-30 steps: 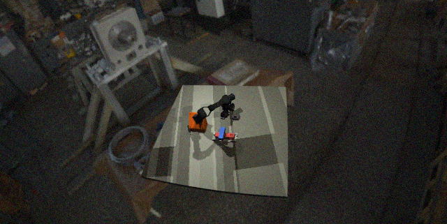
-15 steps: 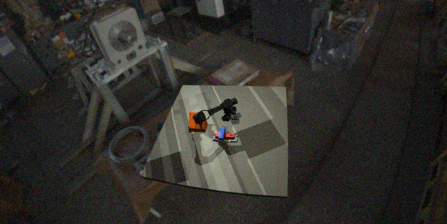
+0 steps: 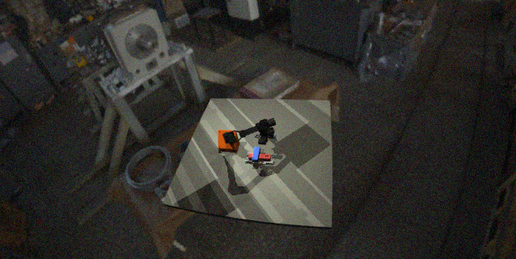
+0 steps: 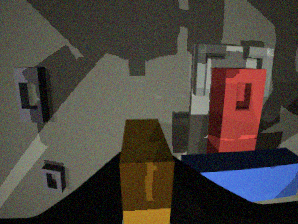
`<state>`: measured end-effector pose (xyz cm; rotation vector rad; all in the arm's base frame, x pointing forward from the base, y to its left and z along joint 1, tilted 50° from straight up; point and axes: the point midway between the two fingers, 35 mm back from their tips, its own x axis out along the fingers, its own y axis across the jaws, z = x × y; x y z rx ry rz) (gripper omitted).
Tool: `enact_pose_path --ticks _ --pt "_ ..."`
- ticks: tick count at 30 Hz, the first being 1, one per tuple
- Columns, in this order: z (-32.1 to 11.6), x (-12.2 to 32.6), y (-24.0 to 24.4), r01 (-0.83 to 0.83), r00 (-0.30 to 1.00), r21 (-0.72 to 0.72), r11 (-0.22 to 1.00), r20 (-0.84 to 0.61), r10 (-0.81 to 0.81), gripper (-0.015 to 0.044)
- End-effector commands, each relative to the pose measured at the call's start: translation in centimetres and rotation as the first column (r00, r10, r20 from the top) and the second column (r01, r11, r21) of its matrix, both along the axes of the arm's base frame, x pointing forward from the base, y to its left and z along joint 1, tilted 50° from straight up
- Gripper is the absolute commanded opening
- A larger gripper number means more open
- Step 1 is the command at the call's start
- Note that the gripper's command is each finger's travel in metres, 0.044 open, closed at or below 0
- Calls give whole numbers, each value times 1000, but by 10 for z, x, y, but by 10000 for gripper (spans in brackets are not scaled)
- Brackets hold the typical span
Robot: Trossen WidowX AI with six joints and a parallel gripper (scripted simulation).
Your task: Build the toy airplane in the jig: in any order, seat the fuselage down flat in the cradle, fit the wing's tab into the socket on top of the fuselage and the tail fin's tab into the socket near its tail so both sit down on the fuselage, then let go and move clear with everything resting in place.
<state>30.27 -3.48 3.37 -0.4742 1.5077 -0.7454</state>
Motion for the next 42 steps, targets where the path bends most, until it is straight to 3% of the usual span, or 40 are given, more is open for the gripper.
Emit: enact_pose_path --ticks 1,33,36,42 --pt "8 4 -10 -9 1000 -9 1000 4 9 0" --pt "60 4 -86 -27 999 -81 996 -45 23 0" --pt "60 4 -86 -27 999 -81 996 -45 23 65" --pt "60 4 -86 -27 999 -81 996 -45 23 65"
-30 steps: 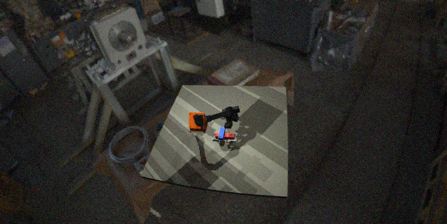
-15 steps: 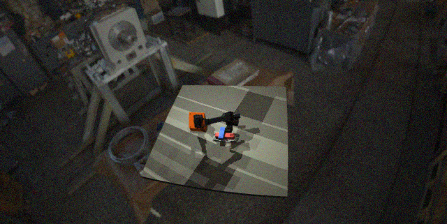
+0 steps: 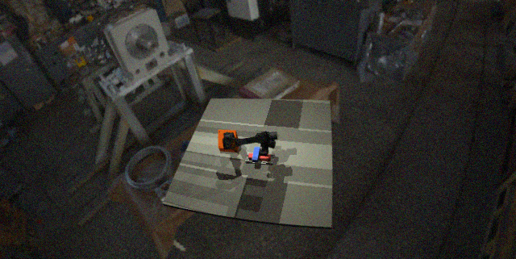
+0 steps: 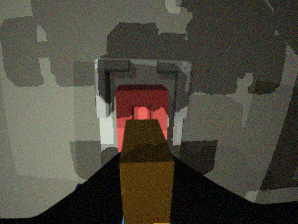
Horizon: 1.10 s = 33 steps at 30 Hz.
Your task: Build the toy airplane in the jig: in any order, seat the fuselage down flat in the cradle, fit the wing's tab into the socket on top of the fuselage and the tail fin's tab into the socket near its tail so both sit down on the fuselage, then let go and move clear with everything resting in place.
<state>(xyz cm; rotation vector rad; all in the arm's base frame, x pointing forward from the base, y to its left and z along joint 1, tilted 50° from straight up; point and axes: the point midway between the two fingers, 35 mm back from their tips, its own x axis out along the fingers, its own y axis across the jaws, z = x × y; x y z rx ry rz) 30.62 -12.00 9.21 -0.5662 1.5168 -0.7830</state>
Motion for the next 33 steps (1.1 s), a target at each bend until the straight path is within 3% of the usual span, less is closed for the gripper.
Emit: enact_pose_path --ticks 1,33 --pt "1 1 -1 -4 1000 -5 1000 0 4 65" --pt "-13 0 -19 -4 1000 -5 1000 0 4 65"
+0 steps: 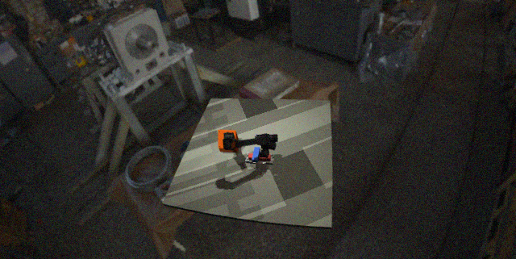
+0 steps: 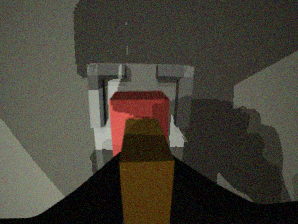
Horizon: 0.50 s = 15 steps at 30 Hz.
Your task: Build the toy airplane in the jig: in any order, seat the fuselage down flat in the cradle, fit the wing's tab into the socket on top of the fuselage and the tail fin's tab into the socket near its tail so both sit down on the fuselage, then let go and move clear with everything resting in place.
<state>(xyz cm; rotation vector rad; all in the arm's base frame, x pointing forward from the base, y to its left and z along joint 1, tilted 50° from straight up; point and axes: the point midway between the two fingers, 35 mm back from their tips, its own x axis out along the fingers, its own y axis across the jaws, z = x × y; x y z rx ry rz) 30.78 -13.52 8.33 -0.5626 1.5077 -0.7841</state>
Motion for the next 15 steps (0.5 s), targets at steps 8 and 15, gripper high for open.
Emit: enact_pose_path --ticks 8,15 --pt "-12 -4 -14 -3 1000 -7 1000 -9 3 65" --pt "-14 -4 -17 -3 1000 -7 1000 -9 3 65"
